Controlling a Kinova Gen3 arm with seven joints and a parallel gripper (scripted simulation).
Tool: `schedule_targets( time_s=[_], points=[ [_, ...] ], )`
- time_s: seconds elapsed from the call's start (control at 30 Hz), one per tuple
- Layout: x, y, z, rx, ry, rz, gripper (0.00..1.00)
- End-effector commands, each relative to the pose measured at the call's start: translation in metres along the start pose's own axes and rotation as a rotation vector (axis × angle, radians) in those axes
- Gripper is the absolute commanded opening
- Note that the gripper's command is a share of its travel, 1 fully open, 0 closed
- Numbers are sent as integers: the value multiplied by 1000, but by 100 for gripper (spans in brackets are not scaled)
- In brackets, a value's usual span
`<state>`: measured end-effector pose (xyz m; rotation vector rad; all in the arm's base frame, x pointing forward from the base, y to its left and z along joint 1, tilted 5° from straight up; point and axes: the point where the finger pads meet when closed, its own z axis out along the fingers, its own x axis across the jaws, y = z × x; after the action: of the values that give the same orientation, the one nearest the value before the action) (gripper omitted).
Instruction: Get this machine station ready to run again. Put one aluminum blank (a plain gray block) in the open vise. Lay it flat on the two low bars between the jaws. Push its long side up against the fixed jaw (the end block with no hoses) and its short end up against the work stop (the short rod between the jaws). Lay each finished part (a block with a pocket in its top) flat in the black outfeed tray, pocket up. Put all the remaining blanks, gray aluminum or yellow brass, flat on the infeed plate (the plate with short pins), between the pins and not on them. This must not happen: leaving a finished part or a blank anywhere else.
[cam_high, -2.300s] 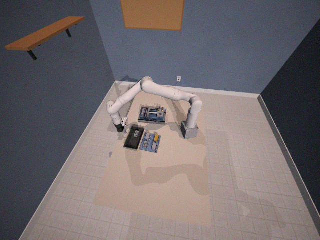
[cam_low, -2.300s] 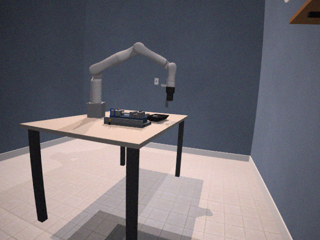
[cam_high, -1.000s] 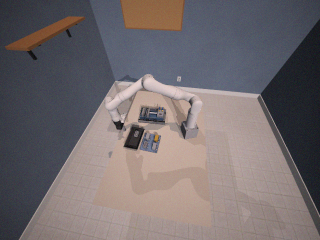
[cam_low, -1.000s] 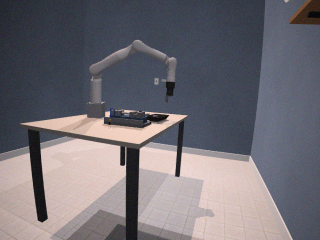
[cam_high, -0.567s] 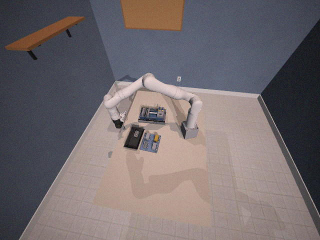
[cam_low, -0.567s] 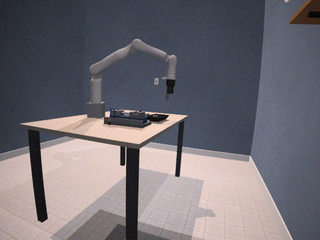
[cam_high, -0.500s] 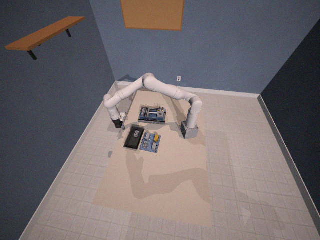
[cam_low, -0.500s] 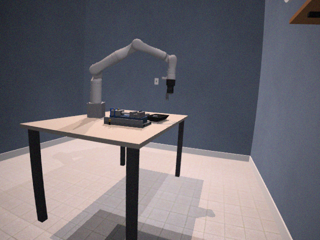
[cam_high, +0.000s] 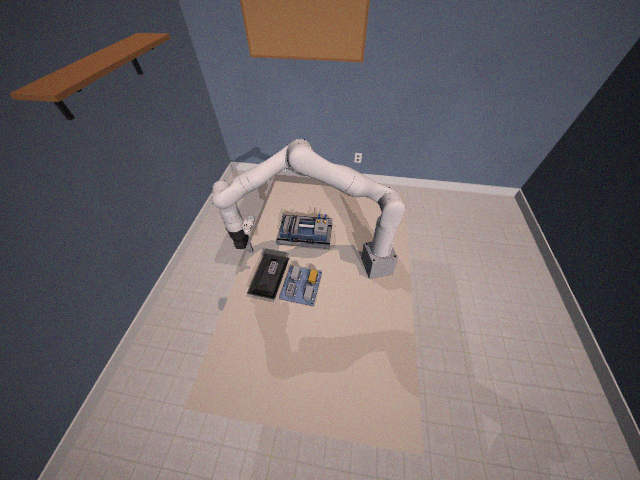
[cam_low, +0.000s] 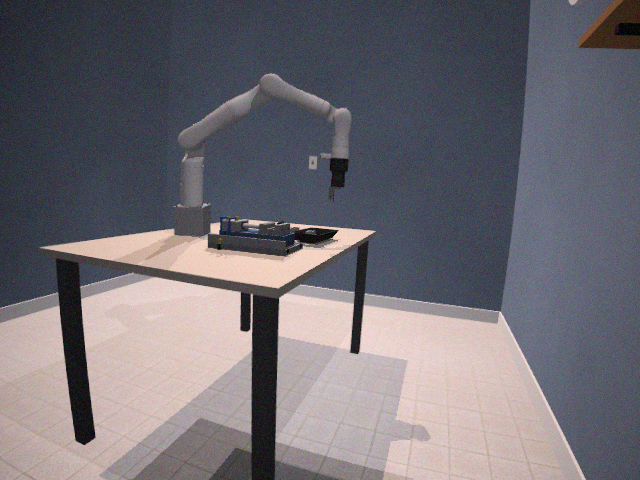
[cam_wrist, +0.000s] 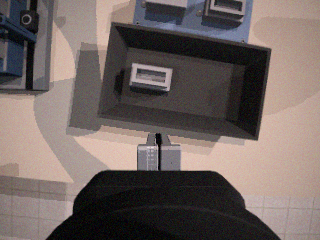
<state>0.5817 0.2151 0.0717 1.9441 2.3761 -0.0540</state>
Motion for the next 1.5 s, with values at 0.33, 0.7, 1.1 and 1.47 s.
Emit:
schedule_targets(
  time_s=[0.33, 0.7, 1.1, 1.47],
  points=[
    [-128, -14, -6, -6, 1, 33, 0],
    [-227, -51, -6, -7, -1, 32, 0],
    [-264, -71, -6, -7, -2, 32, 0],
    [-264, -71, -6, -7, -2, 32, 0]
  ],
)
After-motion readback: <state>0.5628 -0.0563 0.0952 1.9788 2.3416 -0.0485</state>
